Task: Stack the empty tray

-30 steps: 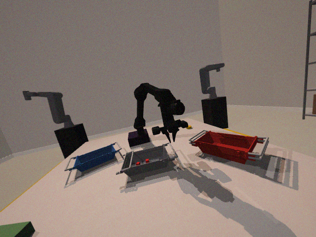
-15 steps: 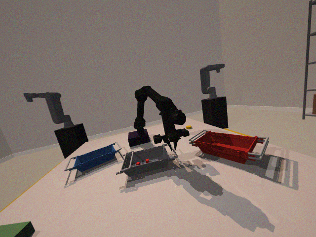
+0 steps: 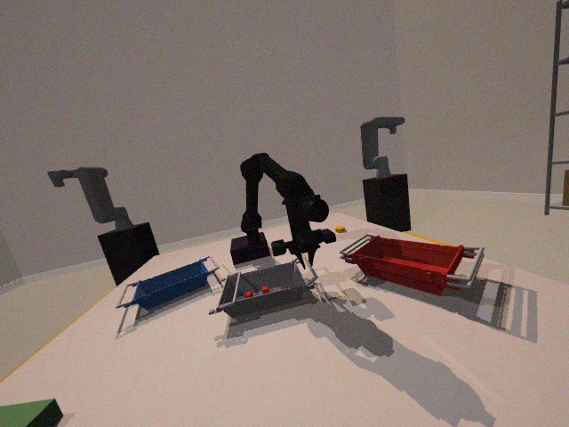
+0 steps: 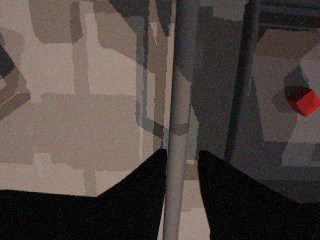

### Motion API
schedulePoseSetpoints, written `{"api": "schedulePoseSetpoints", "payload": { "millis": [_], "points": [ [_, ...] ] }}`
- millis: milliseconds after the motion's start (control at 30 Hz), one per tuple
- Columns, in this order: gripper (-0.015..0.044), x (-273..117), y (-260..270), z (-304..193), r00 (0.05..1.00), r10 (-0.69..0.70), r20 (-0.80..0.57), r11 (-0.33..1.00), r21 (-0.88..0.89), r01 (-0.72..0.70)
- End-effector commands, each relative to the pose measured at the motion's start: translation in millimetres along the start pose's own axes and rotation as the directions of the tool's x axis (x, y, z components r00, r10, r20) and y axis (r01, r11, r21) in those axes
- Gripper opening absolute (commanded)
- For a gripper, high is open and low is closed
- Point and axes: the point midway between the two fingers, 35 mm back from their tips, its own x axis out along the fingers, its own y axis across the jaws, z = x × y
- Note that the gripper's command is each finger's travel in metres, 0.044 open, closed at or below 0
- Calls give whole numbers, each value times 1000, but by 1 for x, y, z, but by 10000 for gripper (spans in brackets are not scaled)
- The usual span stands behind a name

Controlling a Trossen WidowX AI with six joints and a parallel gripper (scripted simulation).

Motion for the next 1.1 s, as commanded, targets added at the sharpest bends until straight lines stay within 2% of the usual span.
{"api": "schedulePoseSetpoints", "payload": {
  "millis": [0,267,567,933,1067],
  "points": [
    [81,-6,-15,1,1000,-12,-3,1000,7,12],
    [81,-8,-39,1,1000,-14,-3,1000,7,14],
    [81,11,-66,1,1000,-17,-3,1000,7,17],
    [81,-35,-61,4,1000,-17,-2,1000,7,17],
    [81,-28,-62,3,1000,-19,-1,1000,8,19]
  ]
}}
